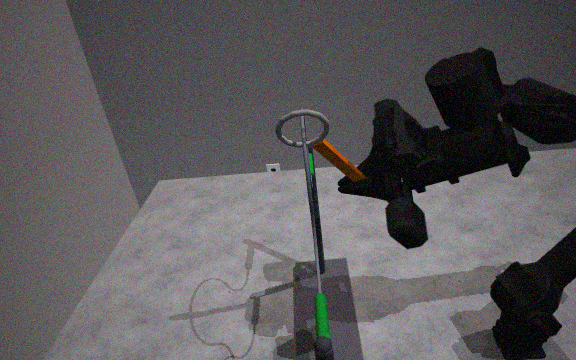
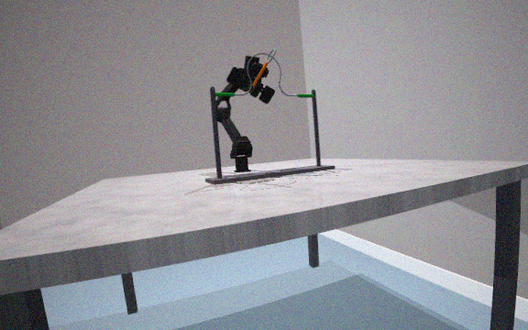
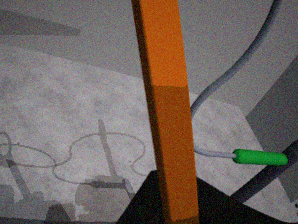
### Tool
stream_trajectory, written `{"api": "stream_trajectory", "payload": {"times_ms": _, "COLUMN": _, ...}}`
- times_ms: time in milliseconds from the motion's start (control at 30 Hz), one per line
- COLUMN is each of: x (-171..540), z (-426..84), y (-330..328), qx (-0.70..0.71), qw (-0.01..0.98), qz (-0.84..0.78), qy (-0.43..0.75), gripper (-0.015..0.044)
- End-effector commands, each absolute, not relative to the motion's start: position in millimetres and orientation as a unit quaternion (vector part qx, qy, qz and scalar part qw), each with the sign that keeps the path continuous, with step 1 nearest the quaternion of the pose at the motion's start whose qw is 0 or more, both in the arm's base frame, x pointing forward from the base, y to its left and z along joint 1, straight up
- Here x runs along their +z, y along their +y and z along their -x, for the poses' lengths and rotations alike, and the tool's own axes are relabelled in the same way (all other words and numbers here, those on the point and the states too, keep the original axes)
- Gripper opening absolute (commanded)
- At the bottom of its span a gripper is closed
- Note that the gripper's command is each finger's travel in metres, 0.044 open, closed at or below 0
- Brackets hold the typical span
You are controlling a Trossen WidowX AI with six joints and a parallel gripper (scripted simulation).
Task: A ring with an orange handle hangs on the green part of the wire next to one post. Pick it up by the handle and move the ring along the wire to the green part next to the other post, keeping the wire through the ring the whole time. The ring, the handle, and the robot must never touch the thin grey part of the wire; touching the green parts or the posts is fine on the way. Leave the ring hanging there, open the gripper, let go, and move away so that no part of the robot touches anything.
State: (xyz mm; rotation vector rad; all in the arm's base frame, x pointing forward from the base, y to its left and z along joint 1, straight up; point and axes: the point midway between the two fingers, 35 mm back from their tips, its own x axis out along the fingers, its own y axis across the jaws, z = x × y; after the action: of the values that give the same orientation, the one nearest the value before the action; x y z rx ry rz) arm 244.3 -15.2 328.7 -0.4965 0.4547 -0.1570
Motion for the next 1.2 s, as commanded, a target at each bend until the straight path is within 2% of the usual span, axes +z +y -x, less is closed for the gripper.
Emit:
{"api": "stream_trajectory", "payload": {"times_ms": 0, "x": 329.7, "z": -244.3, "y": -17.7, "qx": -0.086, "qw": 0.933, "qz": 0.273, "qy": 0.218, "gripper": -0.015}}
{"api": "stream_trajectory", "payload": {"times_ms": 1167, "x": 348.5, "z": -245.1, "y": -36.4, "qx": -0.156, "qw": 0.828, "qz": 0.512, "qy": 0.167, "gripper": -0.015}}
